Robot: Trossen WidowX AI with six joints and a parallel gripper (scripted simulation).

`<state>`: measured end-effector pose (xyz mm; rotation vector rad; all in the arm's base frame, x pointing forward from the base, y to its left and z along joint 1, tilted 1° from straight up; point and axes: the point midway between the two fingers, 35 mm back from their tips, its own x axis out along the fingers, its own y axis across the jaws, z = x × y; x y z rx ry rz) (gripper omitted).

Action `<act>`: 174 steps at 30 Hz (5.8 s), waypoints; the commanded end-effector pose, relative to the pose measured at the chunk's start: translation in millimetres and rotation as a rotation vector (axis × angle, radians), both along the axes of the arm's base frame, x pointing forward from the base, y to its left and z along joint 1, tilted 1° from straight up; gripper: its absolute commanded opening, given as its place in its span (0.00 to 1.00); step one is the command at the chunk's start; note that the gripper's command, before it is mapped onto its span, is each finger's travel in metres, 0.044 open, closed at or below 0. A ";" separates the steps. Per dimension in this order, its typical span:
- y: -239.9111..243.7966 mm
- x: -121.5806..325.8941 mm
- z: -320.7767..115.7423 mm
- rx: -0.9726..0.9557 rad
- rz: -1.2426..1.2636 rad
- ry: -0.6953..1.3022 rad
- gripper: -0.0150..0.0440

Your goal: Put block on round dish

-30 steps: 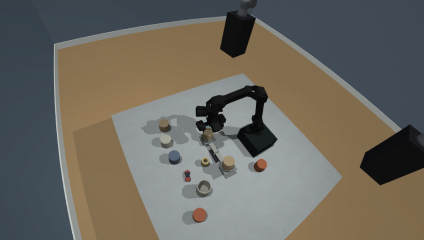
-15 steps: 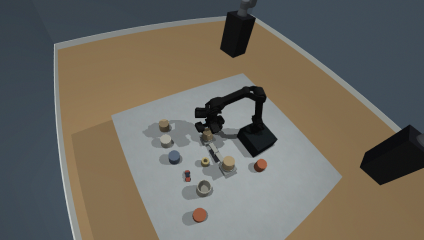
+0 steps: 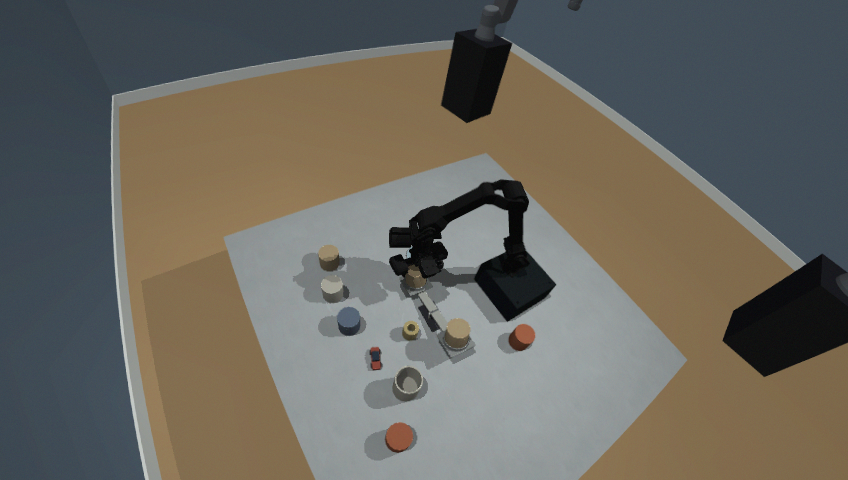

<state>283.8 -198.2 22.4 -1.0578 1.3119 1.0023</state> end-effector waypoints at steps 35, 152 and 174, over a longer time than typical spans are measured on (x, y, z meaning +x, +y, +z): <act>2.9 -3.5 -36.3 0.013 0.004 0.012 0.82; 4.2 -4.3 96.7 0.013 0.004 0.011 0.25; 5.6 -5.5 88.8 0.028 0.002 0.026 0.25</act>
